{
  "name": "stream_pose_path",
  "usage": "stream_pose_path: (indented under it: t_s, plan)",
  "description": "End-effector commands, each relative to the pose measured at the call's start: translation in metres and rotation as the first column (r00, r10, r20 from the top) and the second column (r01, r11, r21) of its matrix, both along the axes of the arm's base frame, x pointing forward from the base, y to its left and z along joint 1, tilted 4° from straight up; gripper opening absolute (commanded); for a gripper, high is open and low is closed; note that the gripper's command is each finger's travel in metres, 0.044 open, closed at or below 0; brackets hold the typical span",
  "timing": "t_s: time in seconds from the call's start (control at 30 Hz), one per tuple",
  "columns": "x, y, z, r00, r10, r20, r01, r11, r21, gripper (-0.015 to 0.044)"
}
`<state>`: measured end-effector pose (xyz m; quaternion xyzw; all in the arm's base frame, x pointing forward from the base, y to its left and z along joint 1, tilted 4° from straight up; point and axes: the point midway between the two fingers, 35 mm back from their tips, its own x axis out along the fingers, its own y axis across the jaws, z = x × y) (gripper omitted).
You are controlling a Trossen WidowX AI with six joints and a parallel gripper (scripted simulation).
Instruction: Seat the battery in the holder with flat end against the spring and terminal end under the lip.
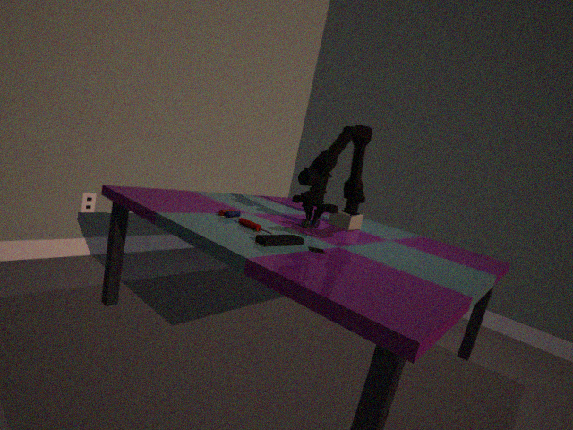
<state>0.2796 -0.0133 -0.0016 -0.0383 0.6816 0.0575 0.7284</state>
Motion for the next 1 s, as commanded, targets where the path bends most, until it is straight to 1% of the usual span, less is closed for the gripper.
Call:
stream_pose_path:
  t_s: [0.0, 0.6, 0.73, 0.97]
  plan:
    - [0.0014, 0.0000, -0.0008, 1.000, -0.005, -0.013, 0.005, 1.000, -0.003, 0.0070]
    - [0.0092, 0.0009, 0.0001, 1.000, -0.005, -0.013, 0.005, 1.000, 0.000, 0.0070]
    - [0.0092, 0.0009, 0.0001, 1.000, -0.005, -0.013, 0.005, 1.000, 0.000, 0.0172]
    - [0.0085, 0.0005, 0.0080, 1.000, -0.003, -0.013, 0.003, 1.000, 0.001, 0.0172]
